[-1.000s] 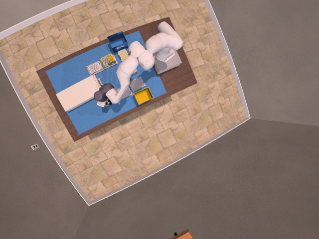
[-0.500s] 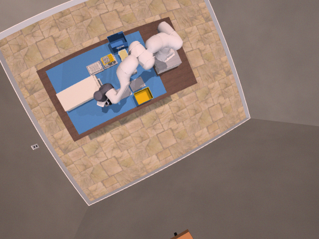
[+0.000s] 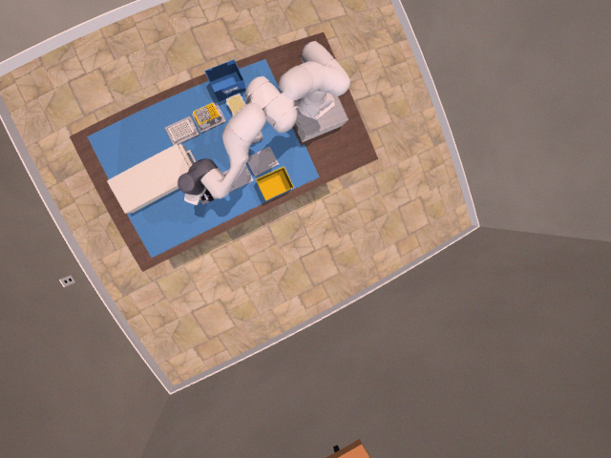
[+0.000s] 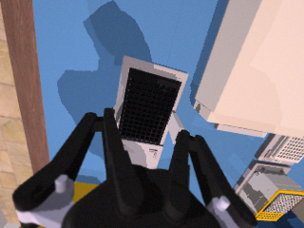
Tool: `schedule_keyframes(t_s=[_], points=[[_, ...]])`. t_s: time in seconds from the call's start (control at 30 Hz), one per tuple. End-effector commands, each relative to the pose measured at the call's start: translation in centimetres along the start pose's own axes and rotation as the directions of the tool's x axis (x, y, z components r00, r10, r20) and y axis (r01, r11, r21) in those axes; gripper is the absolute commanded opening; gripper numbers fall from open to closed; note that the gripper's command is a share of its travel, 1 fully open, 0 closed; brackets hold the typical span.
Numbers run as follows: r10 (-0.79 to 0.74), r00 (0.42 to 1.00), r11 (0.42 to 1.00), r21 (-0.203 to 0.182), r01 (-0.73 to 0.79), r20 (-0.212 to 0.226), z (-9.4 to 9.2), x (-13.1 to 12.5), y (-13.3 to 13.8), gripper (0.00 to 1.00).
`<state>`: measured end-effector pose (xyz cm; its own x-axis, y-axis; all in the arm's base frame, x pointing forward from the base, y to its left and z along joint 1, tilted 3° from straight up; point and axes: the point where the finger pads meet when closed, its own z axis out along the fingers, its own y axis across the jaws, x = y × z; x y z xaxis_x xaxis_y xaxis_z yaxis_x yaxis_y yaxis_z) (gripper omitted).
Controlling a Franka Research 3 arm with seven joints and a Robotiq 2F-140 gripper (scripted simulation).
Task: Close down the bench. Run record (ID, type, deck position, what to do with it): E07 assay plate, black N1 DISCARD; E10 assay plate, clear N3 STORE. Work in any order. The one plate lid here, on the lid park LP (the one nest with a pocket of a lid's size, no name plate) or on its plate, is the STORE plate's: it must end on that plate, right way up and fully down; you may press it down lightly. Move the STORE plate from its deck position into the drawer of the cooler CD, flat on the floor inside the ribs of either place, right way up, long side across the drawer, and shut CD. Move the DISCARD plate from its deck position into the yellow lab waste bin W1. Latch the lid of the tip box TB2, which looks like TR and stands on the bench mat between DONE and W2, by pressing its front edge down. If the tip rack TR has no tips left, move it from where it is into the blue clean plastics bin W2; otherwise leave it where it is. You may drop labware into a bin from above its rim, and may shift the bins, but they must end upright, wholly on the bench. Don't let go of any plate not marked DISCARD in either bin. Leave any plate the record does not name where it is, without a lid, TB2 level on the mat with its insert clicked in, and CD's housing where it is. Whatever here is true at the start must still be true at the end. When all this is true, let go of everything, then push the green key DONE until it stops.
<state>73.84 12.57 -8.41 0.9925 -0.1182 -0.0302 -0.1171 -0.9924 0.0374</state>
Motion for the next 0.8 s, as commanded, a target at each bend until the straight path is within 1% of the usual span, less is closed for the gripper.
schedule_keyframes(t_s=[0.0, 0.77], points=[[-0.002, 1.0, 1.0, -0.003, 0.002, 0.004, -0.5, -0.1, 0.1, 0.0], [-0.002, 1.0, 1.0, -0.003, 0.002, 0.004, -3.0, -0.1, 0.1, 0.0]])
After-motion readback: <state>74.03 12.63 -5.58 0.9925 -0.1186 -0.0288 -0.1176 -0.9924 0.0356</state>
